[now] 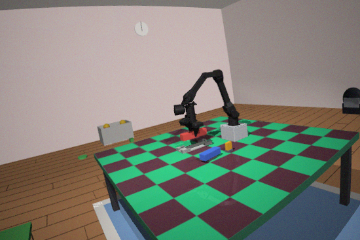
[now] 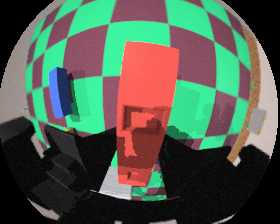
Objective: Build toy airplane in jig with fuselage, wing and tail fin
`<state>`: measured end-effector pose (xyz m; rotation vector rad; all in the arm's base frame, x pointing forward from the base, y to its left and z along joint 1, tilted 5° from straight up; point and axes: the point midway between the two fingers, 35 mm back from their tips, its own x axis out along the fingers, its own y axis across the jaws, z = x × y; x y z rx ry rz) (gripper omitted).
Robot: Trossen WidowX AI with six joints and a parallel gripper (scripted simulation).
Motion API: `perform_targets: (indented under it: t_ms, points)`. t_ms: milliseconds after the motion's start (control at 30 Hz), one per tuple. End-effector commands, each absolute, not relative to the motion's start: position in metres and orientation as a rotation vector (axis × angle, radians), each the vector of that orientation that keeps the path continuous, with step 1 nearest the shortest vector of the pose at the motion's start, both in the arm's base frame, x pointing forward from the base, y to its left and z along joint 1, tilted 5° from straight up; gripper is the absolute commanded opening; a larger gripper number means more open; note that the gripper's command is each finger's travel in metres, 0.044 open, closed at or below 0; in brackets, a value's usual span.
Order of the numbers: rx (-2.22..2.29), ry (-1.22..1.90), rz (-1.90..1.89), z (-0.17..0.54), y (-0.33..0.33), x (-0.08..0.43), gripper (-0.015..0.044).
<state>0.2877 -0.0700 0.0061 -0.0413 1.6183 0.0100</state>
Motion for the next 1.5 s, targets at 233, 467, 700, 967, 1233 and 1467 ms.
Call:
perform_targets:
  t_ms: [233,467,700,967,1233,1467]
  points:
    - [-0.058,1.622,0.016,-0.009,-0.103,0.283,0.0000]
    - [-0.058,1.622,0.016,-0.009,-0.103,0.283,0.0157]
    - [-0.058,1.622,0.016,-0.009,-0.103,0.283,0.0195]
    - [-0.058,1.622,0.016,-0.009,-0.103,0.283,0.0195]
    - [-0.058,1.622,0.016,-0.016,-0.104,0.283,0.0195]
    - [-0.058,1.622,0.016,-0.028,-0.104,0.282,0.0195]
